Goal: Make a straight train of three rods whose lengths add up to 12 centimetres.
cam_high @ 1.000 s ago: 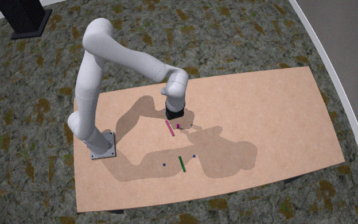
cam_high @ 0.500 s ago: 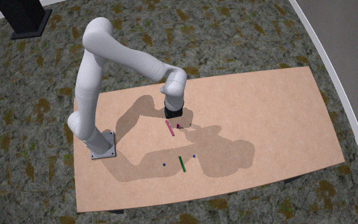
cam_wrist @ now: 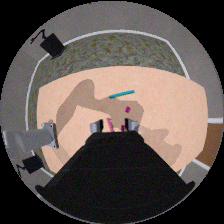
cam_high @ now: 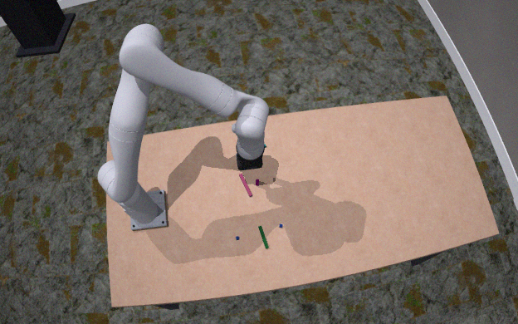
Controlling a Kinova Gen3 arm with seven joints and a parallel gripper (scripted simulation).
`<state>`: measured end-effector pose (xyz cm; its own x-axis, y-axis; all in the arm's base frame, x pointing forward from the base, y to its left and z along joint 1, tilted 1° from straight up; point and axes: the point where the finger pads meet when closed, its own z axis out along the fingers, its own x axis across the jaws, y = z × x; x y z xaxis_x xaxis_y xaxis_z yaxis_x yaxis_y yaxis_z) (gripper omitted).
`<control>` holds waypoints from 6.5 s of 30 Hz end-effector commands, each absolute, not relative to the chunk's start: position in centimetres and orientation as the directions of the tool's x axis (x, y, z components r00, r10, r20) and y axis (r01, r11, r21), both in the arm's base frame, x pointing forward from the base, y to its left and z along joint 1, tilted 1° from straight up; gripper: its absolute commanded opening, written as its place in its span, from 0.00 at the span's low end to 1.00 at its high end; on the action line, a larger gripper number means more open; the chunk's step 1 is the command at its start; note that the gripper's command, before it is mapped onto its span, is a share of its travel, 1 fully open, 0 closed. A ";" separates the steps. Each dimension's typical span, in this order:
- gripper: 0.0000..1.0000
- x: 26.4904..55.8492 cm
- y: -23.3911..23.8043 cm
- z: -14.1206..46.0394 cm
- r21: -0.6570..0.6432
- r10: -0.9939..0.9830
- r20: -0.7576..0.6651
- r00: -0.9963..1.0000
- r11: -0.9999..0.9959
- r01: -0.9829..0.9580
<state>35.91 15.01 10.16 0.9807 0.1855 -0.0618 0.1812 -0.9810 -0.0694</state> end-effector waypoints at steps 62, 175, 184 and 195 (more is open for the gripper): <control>1.00 34.5 16.8 8.7 -0.040 -0.157 -0.082 0.984 -0.986 -0.161; 1.00 32.2 18.0 6.6 0.017 -0.682 -0.065 0.728 -0.731 -0.683; 1.00 32.0 18.0 6.5 0.020 -0.718 -0.061 0.694 -0.696 -0.718; 1.00 31.8 18.0 6.4 0.022 -0.750 -0.056 0.659 -0.661 -0.750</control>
<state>31.91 17.90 6.35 0.6582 -0.7507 -0.0568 -0.7509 -0.6600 0.0219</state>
